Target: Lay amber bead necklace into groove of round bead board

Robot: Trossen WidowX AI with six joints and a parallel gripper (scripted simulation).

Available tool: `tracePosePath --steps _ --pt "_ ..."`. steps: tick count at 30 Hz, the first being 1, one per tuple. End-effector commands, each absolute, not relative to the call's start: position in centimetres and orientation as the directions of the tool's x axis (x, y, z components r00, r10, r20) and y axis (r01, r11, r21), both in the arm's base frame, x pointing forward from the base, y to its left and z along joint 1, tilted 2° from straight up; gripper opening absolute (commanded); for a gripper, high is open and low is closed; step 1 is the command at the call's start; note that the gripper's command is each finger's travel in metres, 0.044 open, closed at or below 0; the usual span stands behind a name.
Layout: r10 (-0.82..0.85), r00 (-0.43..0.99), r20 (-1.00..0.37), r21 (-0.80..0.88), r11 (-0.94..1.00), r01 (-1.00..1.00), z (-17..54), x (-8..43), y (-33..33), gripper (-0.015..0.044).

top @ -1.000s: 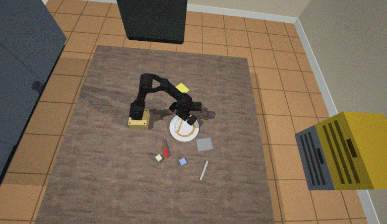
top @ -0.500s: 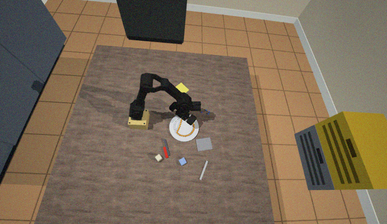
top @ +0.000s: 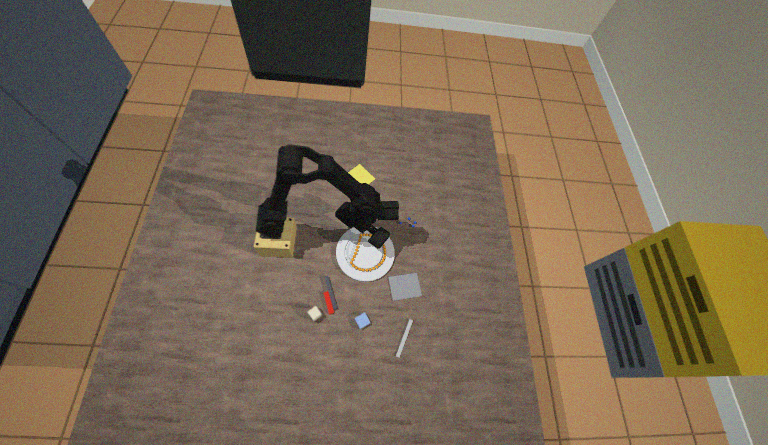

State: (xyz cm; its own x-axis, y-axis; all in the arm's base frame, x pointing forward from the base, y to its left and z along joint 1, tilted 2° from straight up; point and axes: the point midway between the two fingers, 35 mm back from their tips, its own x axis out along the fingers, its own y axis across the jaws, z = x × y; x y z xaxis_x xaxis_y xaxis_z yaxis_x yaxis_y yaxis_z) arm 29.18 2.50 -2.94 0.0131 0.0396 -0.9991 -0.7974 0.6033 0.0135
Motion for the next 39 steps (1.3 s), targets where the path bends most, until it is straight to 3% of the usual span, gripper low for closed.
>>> tracePosePath --steps 1,18,20,25,29,30,35,39 --pt "0.041 0.013 -0.999 0.014 0.604 -0.797 -2.8 29.2 2.5 0.044" --pt "0.042 0.013 -0.999 0.015 0.606 -0.796 -2.6 29.2 2.5 0.044" --pt "0.042 0.013 -0.999 0.018 0.666 -0.746 -2.5 29.2 2.1 0.0387" --pt "0.039 0.013 -0.999 0.034 0.962 -0.27 -1.8 28.8 -0.6 0.0256" --pt "0.037 0.013 -0.999 0.039 0.98 0.197 -1.3 28.3 -2.7 0.0151" --pt "0.037 0.012 -0.999 0.039 0.95 0.311 -1.1 28.2 -3.3 0.0125" --pt "0.035 0.012 -0.999 0.031 0.617 0.787 -0.5 27.2 -5.8 0.012" --pt "0.034 0.011 -0.999 0.018 0.212 0.977 0.0 26.4 -7.7 0.012"
